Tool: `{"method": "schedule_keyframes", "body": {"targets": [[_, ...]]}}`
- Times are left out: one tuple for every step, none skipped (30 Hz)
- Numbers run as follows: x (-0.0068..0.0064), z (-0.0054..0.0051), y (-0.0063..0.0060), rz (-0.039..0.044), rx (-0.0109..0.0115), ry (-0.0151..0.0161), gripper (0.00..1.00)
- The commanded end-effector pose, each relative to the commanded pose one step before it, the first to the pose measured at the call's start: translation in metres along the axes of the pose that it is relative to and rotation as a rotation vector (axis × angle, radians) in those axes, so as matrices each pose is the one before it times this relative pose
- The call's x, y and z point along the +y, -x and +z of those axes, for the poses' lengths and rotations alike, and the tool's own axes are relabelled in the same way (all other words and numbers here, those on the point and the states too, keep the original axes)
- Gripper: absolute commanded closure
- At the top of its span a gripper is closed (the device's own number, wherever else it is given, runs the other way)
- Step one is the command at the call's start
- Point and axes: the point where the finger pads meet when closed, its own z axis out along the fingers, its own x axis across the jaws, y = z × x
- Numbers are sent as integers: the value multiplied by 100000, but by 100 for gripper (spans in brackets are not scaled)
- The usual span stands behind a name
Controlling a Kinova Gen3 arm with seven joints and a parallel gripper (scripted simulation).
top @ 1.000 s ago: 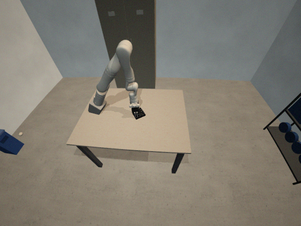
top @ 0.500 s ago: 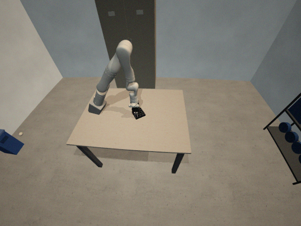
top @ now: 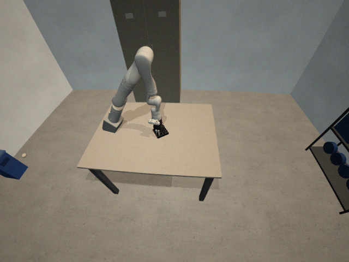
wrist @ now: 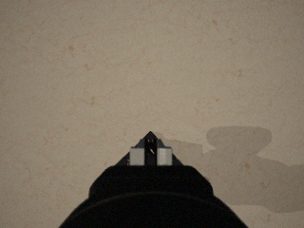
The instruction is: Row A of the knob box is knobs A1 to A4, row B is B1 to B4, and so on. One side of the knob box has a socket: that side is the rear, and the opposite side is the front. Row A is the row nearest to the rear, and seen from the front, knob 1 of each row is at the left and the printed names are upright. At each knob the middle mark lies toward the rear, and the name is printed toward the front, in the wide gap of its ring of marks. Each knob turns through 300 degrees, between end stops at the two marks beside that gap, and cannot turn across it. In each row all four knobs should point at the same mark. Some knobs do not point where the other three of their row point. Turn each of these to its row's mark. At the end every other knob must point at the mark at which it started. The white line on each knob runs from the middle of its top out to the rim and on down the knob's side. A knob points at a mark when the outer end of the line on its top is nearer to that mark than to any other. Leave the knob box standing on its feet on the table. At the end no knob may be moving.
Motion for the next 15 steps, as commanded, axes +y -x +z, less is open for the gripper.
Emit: {"method": "schedule_keyframes", "body": {"targets": [[11,-30,113,4154,-185,-8,70],[0,0,0,2016,0,0,70],[0,0,0,2003,0,0,70],[0,0,0,1988,0,0,70],[0,0,0,1967,0,0,70],[0,0,0,1940,0,0,70],[0,0,0,1911,0,0,70],[0,0,0,1874,0,0,70],[0,0,0,1837,0,0,70],[0,0,0,1791,0,0,70],[0,0,0,0,0,0,70],[0,0,0,0,0,0,70],[0,0,0,1745,0,0,70],[0,0,0,1691,0,0,70],[0,0,0,1637,0,0,70]]}}
